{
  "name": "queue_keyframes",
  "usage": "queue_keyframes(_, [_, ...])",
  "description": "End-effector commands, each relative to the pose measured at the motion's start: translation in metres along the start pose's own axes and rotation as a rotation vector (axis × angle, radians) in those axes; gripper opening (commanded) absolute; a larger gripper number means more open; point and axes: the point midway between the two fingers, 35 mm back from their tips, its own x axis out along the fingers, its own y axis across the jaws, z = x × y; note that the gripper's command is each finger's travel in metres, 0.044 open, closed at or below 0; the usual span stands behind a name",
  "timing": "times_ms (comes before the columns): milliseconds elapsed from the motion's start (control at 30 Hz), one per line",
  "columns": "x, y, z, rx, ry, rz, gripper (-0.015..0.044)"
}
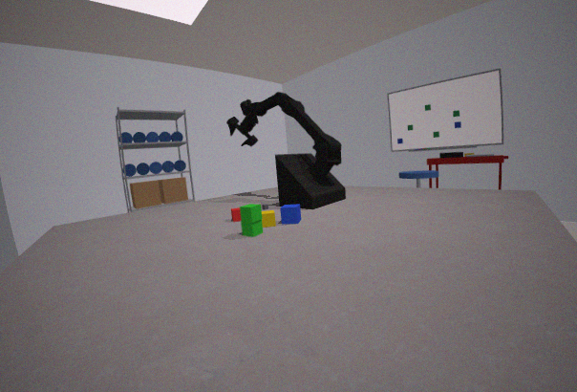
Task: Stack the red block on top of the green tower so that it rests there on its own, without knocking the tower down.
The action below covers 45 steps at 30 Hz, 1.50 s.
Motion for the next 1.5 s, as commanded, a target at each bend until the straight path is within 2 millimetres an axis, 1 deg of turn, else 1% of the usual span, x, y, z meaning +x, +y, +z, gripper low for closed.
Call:
queue_keyframes(0, [-0.001,0.001,-0.002,-0.008,0.004,0.0,0.0426])
queue_keyframes(33, [-0.003,0.005,-0.009,-0.032,0.017,0.0,0.044])
queue_keyframes(67, [-0.007,0.01,-0.021,-0.071,0.038,0.001,0.044])
queue_keyframes(200, [-0.028,0.031,-0.079,-0.261,0.139,0.004,0.044])
queue_keyframes(367, [-0.059,0.046,-0.153,-0.49,0.266,0.014,0.044])
queue_keyframes(500, [-0.087,0.05,-0.211,-0.665,0.369,0.025,0.044])
queue_keyframes(667, [-0.126,0.043,-0.281,-0.878,0.499,0.041,0.044])
queue_keyframes(867, [-0.175,0.02,-0.356,-1.124,0.656,0.06,0.044])
queue_keyframes(1000, [-0.21,-0.004,-0.4,-1.281,0.763,0.073,0.044])
queue_keyframes(1100, [-0.237,-0.025,-0.429,-1.394,0.844,0.082,0.044])
queue_keyframes(1300, [-0.29,-0.074,-0.476,-1.609,1.01,0.101,0.044])
queue_keyframes(1467, [-0.332,-0.117,-0.504,-1.762,1.142,0.115,0.044])
